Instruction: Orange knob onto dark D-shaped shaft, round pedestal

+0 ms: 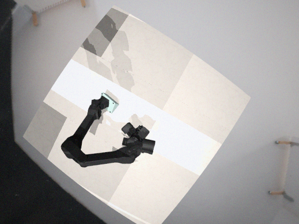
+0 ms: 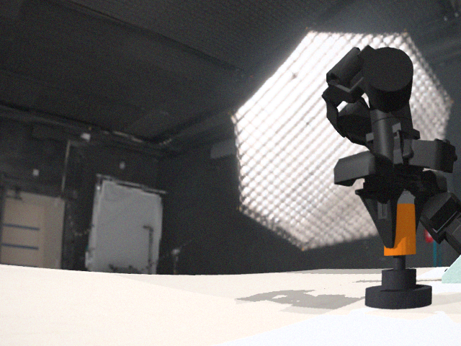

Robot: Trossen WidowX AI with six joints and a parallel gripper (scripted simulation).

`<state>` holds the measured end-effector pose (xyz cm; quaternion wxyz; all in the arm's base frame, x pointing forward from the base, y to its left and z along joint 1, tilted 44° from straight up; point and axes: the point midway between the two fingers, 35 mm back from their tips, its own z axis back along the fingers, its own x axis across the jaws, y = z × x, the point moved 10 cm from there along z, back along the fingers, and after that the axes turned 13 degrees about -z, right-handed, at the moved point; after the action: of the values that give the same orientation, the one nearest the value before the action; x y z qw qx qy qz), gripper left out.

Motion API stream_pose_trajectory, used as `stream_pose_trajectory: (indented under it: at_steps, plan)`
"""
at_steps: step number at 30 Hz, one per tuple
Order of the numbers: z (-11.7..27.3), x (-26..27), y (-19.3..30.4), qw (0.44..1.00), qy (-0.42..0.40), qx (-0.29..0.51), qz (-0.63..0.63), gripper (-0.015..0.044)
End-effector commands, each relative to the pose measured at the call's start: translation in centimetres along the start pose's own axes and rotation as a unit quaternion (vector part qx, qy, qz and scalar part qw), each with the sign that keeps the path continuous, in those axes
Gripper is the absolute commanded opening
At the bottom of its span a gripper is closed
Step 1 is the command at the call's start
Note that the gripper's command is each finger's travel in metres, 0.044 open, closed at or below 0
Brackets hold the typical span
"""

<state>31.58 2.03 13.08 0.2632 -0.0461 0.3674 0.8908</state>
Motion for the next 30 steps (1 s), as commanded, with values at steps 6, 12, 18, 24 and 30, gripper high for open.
stream_pose_trajectory:
  at_steps: [6,12,18,24,30]
  plan:
    - [0.47,0.11,-0.06,0.999,0.000,-0.001,0.043,0.0000]
    - [0.44,-0.09,-0.19,0.994,0.000,-0.002,0.105,0.0000]
    - [0.40,-0.39,-0.18,0.994,0.000,-0.001,0.105,0.0000]
    - [-0.05,-0.36,-0.17,0.994,0.000,-0.001,0.105,0.0000]
    - [-0.02,-0.35,-0.19,0.994,0.000,-0.001,0.105,0.0000]
